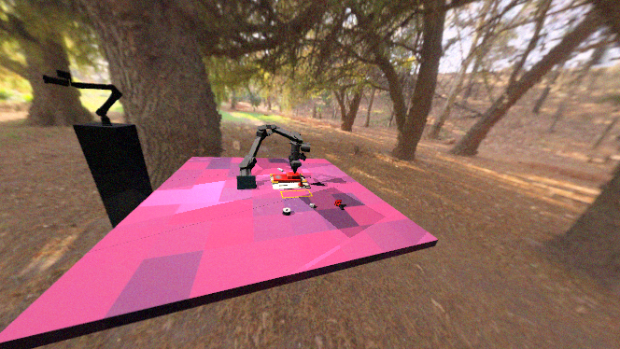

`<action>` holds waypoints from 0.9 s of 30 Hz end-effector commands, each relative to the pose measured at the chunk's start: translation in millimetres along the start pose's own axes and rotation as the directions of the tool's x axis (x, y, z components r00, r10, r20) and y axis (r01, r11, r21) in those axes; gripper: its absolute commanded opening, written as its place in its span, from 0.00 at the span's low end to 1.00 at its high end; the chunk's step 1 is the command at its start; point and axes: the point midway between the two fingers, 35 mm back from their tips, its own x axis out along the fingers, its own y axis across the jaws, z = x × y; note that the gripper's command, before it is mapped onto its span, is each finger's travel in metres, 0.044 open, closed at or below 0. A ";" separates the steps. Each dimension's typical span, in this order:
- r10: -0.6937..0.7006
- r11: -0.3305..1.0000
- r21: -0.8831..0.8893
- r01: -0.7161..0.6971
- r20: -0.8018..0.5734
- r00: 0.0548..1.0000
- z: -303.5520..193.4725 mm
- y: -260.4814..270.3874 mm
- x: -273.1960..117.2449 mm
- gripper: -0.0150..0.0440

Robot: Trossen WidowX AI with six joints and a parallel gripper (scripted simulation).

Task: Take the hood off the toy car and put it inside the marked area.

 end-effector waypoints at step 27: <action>0.008 1.000 0.004 -0.008 -0.002 1.000 -1.9 3.1 18.2 1.00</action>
